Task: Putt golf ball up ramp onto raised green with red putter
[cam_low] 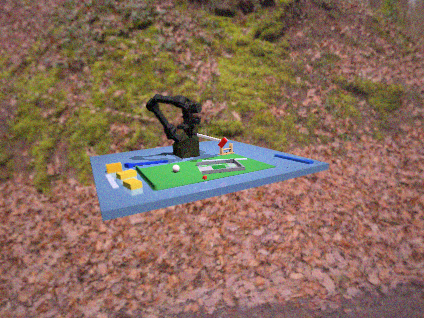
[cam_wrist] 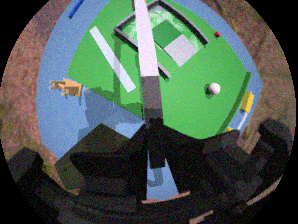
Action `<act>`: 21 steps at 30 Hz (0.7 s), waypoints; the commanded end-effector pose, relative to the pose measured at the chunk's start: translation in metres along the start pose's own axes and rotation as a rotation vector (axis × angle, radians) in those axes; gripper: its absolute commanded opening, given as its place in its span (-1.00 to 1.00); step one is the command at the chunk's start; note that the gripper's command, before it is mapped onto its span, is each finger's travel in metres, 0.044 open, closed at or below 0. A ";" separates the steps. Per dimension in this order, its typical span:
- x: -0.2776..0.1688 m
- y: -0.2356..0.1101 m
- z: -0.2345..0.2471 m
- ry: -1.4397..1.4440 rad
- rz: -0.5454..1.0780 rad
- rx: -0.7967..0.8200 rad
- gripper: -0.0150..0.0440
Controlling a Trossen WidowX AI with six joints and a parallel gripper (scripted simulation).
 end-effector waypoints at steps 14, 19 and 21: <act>-0.066 0.003 -0.088 0.546 -0.002 -0.050 -0.49; -0.090 0.004 -0.108 0.706 0.002 -0.072 -0.49; -0.100 0.005 -0.115 0.769 0.003 -0.082 -0.49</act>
Point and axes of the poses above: the point midway between the two fingers, 35 mm back from their tips, its own y axis out along the fingers, its own z axis across the jaws, x = y × z, the point moved 5 cm from there along -y, back along the fingers, and after that the axes turned 13 degrees about y, right-handed, at the moved point
